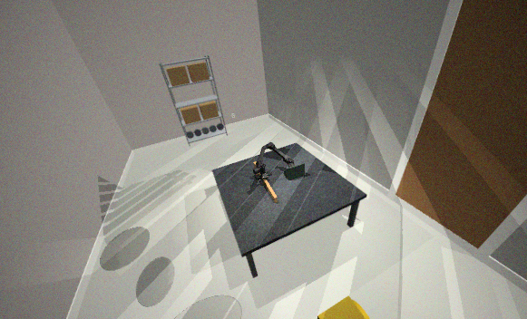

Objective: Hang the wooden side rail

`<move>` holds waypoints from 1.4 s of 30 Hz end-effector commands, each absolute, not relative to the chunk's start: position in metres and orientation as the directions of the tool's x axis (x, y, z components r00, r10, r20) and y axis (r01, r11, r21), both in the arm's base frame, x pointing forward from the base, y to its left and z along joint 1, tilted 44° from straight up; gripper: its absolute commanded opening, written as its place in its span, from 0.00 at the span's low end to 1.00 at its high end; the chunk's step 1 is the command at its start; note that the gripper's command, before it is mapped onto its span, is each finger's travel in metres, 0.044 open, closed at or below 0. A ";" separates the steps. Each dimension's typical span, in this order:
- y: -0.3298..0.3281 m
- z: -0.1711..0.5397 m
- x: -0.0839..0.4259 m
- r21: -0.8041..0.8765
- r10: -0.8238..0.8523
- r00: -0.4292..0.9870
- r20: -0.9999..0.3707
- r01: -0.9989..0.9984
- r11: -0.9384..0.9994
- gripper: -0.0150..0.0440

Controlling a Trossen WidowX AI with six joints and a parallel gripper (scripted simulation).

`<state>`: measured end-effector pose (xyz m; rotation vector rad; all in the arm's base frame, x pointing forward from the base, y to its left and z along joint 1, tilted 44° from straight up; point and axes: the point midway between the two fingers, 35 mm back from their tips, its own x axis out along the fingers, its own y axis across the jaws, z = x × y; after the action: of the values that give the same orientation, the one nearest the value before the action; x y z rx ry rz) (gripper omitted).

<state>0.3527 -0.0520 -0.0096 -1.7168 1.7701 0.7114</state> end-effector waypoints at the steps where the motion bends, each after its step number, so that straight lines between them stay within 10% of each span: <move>1: -0.048 -0.006 0.356 -0.027 -0.697 -0.002 -0.717 -0.999 0.031 0.25; 42: -0.043 -0.001 0.356 -0.027 -0.696 -0.002 -0.718 -0.999 0.031 0.25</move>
<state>0.3528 -0.0473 -0.0044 -1.7188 1.7710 0.7098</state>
